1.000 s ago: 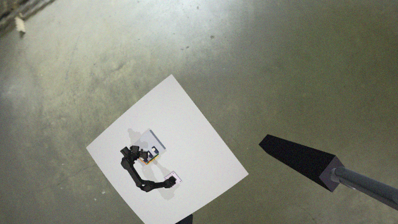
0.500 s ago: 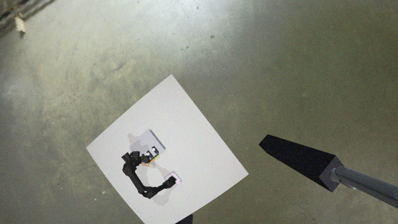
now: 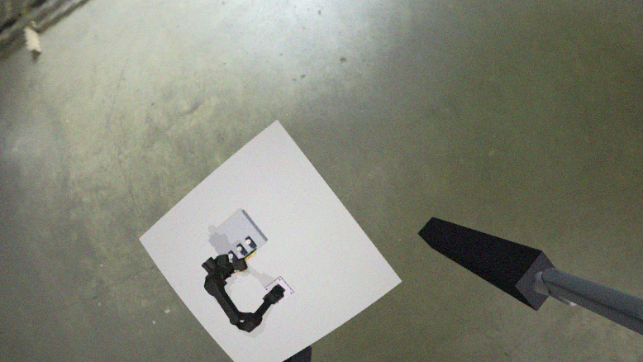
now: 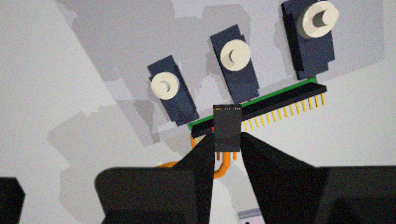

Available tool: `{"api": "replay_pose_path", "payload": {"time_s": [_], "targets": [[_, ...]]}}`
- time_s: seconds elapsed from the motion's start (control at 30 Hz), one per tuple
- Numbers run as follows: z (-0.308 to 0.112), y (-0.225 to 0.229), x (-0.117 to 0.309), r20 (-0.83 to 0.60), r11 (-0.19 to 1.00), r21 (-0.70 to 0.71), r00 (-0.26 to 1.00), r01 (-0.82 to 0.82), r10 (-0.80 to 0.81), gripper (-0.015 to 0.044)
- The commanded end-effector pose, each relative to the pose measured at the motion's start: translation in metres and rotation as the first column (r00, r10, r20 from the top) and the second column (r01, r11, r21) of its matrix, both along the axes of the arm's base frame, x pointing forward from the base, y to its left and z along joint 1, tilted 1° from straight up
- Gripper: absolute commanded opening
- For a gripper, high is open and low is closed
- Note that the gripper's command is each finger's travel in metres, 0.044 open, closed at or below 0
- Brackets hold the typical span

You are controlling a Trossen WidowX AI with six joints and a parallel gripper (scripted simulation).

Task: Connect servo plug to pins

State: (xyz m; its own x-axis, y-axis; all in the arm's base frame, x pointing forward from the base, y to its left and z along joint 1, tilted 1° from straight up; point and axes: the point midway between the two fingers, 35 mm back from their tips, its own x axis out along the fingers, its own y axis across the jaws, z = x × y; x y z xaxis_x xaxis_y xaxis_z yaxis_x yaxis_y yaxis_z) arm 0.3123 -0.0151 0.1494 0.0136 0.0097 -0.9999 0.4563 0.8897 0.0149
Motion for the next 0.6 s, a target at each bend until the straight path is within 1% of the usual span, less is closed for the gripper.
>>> {"api": "replay_pose_path", "payload": {"time_s": [0.0,0.57], "targets": [[0.000,0.004,-0.014,0.004,0.998,0.003,0.998,-0.056,0.056,0.0000],[-0.015,0.016,-0.080,0.002,0.958,0.001,0.958,-0.286,0.286,0.0000]]}}
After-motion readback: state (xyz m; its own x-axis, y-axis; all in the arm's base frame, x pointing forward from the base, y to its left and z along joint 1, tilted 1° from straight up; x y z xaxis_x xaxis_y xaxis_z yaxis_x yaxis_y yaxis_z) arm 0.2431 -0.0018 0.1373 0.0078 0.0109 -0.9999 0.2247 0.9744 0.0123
